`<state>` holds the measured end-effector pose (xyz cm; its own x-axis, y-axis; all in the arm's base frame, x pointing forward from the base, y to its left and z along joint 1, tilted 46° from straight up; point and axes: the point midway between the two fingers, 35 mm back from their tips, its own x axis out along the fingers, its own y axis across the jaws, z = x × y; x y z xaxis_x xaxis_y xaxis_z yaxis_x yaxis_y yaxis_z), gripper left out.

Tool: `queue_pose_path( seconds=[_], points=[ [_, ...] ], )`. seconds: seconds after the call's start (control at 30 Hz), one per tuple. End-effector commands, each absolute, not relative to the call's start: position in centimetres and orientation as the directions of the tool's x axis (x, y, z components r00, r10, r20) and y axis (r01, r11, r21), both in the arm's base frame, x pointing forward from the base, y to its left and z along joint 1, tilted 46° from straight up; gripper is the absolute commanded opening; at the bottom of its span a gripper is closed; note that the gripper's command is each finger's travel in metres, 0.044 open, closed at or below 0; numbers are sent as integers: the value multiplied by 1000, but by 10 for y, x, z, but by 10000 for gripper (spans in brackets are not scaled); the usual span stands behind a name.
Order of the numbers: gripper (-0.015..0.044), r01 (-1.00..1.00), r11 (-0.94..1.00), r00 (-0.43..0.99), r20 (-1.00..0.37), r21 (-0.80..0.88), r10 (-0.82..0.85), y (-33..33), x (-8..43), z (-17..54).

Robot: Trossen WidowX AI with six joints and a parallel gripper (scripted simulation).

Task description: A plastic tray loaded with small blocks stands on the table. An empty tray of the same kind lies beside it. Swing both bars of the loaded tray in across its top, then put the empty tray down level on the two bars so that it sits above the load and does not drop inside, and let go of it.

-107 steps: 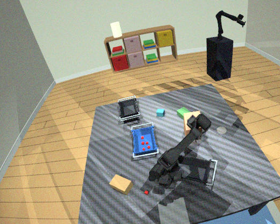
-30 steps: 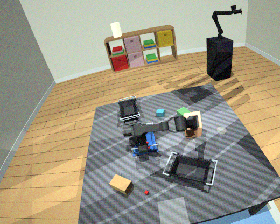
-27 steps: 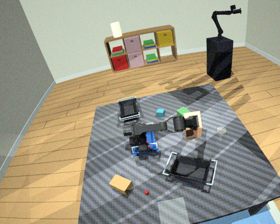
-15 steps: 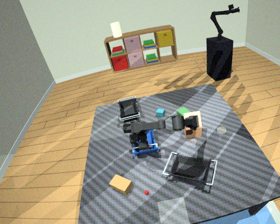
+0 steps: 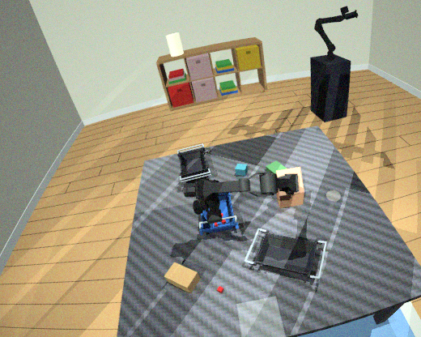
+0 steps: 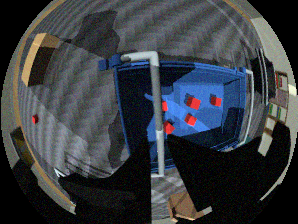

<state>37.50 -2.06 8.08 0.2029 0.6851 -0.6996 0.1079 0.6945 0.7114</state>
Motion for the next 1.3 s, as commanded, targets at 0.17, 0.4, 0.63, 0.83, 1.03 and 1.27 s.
queue_pose_path(
  seconds=[0.17,0.4,0.63,0.83,1.03,1.27],
  points=[
    [89,111,694,202,-700,712,685,-21,375,80],
    [89,111,694,202,-700,712,685,-21,375,80],
    [89,112,696,202,-702,709,683,-37,373,95],
    [89,110,697,201,-702,709,683,-82,358,141],
    [89,117,699,201,-706,706,679,-100,373,71],
    [89,117,704,197,-711,700,675,-159,364,-21]
  ],
)
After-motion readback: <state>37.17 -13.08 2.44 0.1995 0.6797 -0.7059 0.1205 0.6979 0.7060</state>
